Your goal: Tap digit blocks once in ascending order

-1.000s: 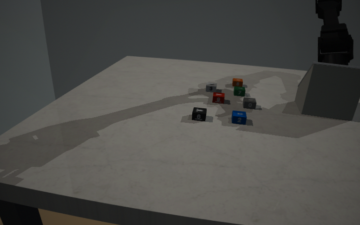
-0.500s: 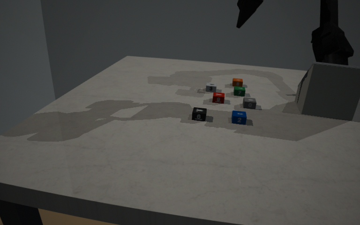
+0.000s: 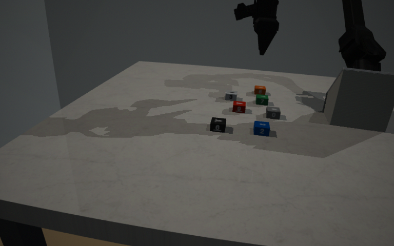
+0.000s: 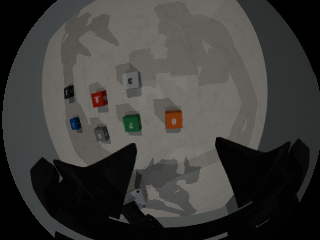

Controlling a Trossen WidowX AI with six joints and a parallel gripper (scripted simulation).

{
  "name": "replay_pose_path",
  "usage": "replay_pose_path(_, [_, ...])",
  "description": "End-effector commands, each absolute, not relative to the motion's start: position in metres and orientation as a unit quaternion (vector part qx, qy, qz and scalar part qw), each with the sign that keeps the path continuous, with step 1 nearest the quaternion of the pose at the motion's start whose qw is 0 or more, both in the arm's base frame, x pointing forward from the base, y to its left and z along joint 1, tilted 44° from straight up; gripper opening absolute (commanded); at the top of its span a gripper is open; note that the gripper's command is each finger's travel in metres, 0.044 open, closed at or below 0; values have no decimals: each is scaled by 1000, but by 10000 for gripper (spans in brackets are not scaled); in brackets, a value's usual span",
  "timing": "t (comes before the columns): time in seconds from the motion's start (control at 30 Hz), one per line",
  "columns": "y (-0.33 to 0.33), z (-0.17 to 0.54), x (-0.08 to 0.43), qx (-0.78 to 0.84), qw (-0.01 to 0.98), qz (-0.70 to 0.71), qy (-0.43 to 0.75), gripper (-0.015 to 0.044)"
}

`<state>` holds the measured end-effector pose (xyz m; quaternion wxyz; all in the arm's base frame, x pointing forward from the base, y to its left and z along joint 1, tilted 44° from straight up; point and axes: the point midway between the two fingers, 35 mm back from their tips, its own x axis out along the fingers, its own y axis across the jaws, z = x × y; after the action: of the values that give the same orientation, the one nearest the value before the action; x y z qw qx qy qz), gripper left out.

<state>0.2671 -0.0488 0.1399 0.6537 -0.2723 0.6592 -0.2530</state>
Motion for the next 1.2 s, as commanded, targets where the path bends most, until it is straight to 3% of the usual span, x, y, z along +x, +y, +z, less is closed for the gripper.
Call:
replay_pose_path(0.0, [-51,140,267,-276,650,-254,661,400])
replay_pose_path(0.4, [-49,139,267,-276,650,-253,661,400])
replay_pose_path(0.6, [4,88,260,-275,650,-252,662,400])
replay_pose_path(1.17, [6,86,259,-275,650,-252,662,400])
